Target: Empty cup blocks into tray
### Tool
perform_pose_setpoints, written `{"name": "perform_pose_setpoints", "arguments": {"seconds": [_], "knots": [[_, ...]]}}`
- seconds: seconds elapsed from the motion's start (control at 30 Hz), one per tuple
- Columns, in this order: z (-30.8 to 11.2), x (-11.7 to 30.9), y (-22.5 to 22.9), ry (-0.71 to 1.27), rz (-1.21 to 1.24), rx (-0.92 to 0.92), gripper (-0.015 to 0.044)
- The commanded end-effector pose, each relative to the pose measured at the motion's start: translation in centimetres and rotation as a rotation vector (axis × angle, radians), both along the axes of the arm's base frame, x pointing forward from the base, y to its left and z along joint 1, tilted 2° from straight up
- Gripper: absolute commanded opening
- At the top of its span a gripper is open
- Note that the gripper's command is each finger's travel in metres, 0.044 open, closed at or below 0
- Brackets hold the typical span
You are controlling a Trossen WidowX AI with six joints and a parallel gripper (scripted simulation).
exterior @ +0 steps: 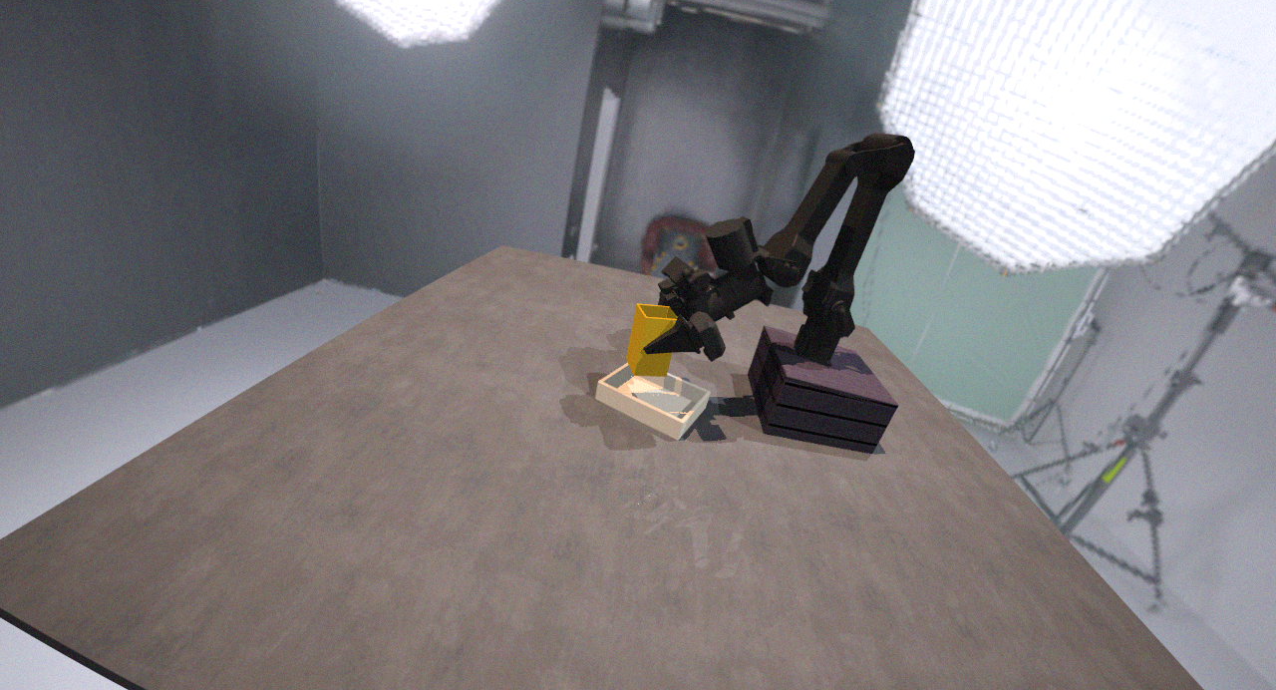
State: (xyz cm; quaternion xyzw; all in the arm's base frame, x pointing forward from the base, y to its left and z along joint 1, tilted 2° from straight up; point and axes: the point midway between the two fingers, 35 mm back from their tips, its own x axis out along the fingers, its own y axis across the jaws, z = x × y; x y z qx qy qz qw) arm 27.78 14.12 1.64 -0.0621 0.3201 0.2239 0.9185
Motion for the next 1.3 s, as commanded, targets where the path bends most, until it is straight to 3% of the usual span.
{"name": "perform_pose_setpoints", "arguments": {"seconds": [0.0,1.27], "knots": [[0.38,0.32,0.23,0.004,-0.028,0.036,0.0000],[-0.08,0.75,0.55,0.314,-0.535,0.616,0.0000]]}}
